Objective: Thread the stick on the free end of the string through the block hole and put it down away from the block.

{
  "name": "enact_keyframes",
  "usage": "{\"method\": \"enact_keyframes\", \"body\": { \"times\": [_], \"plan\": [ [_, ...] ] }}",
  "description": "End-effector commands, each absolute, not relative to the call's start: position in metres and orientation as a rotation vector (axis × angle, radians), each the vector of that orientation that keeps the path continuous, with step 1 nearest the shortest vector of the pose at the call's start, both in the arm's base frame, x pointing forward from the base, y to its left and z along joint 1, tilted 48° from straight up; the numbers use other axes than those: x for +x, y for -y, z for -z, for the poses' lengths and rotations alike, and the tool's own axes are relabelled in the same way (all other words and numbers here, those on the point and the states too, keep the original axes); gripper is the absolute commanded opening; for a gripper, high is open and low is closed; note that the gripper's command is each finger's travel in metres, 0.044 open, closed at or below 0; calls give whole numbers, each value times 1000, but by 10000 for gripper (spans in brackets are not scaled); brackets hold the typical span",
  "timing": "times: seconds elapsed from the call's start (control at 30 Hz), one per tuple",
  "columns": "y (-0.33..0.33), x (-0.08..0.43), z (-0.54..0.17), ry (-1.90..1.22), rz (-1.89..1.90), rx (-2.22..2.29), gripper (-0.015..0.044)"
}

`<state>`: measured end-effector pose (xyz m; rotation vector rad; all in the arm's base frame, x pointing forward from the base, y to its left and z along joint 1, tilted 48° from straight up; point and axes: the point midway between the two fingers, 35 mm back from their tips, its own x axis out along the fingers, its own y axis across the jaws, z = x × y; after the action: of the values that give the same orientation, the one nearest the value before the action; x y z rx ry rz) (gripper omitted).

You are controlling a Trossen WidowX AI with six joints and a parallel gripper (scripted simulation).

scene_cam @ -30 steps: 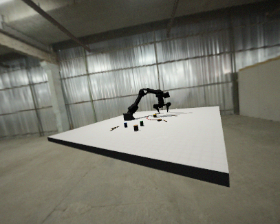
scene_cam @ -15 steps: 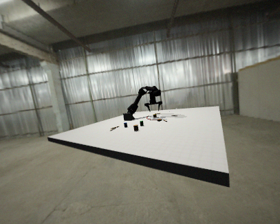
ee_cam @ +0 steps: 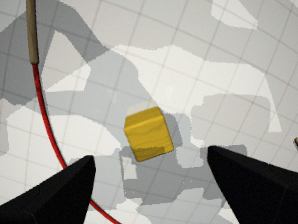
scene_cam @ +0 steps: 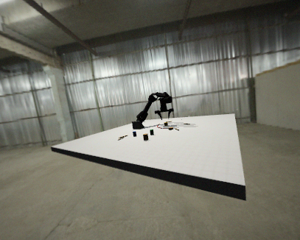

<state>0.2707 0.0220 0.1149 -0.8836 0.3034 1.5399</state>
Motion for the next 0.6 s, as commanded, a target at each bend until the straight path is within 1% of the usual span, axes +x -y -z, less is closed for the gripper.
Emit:
{"method": "enact_keyframes", "body": {
  "times": [0.0, 0.33, 0.57],
  "plan": [
    [-22, 271, -115, -303, -1540, -884, 241],
    [-22, 271, -115, -303, -1540, -884, 241],
    [-22, 271, -115, -303, -1540, -884, 57]
  ]
}}
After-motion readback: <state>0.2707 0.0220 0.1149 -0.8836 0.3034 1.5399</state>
